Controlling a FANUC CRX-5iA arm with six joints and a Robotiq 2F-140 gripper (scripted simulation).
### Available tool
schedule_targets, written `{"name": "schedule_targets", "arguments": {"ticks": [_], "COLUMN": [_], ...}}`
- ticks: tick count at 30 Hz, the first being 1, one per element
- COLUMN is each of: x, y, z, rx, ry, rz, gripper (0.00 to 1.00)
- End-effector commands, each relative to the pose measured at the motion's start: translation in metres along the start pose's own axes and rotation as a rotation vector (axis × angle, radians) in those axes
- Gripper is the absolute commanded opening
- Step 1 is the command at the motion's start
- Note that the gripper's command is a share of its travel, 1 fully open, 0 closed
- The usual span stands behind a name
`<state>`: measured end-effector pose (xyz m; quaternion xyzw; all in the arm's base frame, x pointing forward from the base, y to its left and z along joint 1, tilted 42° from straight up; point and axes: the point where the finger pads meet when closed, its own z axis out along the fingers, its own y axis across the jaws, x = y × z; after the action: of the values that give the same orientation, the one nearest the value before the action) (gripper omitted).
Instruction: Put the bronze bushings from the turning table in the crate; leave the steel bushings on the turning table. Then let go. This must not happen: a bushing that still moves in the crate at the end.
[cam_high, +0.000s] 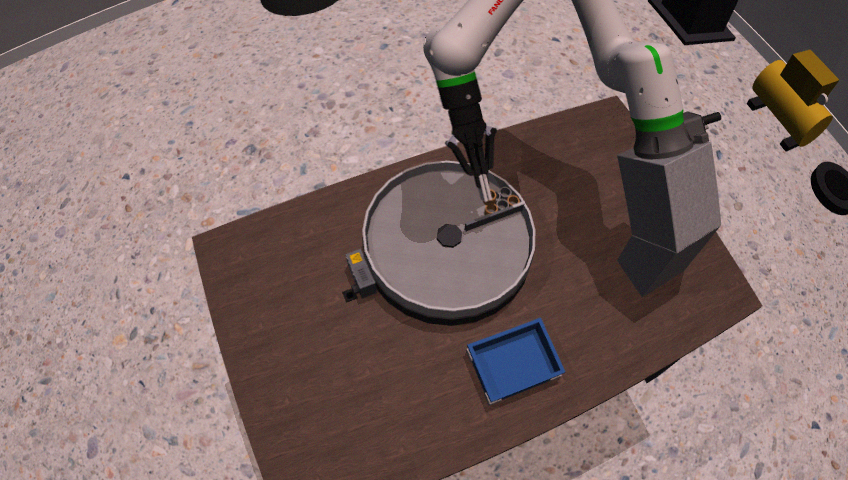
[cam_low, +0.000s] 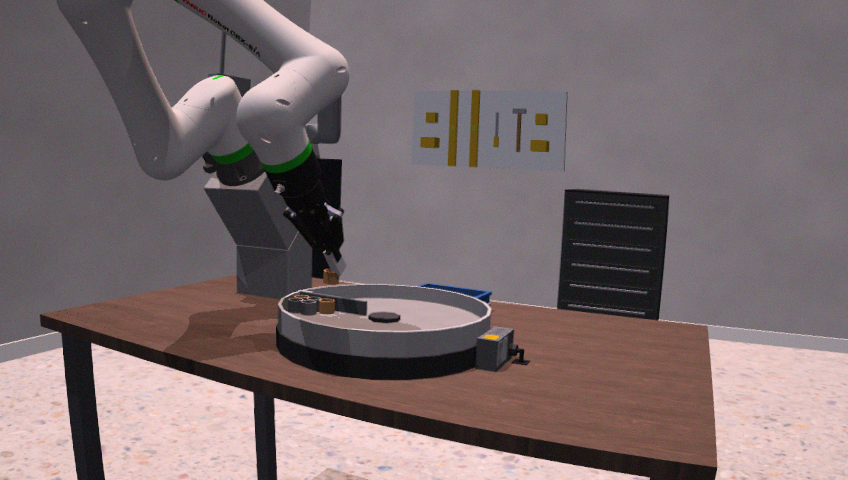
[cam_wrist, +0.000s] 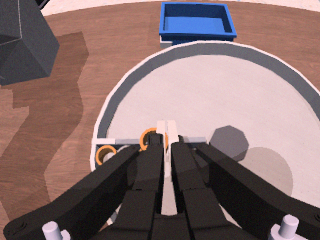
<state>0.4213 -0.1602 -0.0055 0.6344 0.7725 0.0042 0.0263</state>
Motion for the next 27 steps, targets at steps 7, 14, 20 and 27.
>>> {"name": "schedule_targets", "arguments": {"ticks": [7, 14, 20, 27], "x": [0.049, 0.109, 0.149, 0.210], "y": [0.018, 0.040, 0.054, 0.076], "z": [0.041, 0.091, 0.124, 0.176], "rx": [0.000, 0.000, 0.000, 0.000], "ry": [-0.001, -0.001, -0.001, -0.001], "rz": [0.000, 0.000, 0.000, 0.000], "gripper": [0.00, 0.00, 0.00, 0.00]}}
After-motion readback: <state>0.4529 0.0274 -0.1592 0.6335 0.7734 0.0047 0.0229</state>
